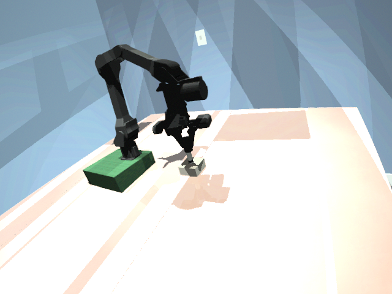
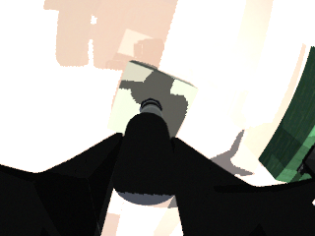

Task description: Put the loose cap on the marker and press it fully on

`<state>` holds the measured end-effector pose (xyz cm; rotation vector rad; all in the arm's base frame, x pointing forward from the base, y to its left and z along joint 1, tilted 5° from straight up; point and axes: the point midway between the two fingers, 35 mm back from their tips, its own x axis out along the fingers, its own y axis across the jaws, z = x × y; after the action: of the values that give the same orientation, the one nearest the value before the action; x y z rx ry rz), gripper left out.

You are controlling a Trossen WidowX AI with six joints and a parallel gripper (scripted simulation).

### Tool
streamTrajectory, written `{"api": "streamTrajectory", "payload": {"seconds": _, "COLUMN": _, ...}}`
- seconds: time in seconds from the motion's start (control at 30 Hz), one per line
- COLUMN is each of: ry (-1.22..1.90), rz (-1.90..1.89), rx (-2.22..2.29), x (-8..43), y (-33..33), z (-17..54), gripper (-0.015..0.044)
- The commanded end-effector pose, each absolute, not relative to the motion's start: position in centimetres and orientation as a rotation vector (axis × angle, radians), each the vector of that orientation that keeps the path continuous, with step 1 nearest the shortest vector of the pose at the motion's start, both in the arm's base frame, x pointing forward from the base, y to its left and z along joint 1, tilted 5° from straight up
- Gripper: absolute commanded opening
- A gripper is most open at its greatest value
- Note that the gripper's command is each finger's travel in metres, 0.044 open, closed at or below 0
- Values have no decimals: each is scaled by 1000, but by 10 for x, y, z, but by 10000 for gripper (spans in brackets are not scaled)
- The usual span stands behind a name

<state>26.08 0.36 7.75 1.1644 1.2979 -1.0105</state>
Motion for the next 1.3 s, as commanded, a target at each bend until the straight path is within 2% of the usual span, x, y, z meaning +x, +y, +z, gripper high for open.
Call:
{"api": "streamTrajectory", "payload": {"seconds": 0.0, "ry": 1296, "rz": -1018, "rx": 1164, "x": 260, "y": 4, "z": 68, "gripper": 0}}
{"api": "streamTrajectory", "payload": {"seconds": 0.83, "ry": 1297, "rz": -1018, "rx": 1164, "x": 260, "y": 5, "z": 50, "gripper": 0}}
{"api": "streamTrajectory", "payload": {"seconds": 1.27, "ry": 1299, "rz": -1015, "rx": 1160, "x": 260, "y": 5, "z": 50, "gripper": 341}}
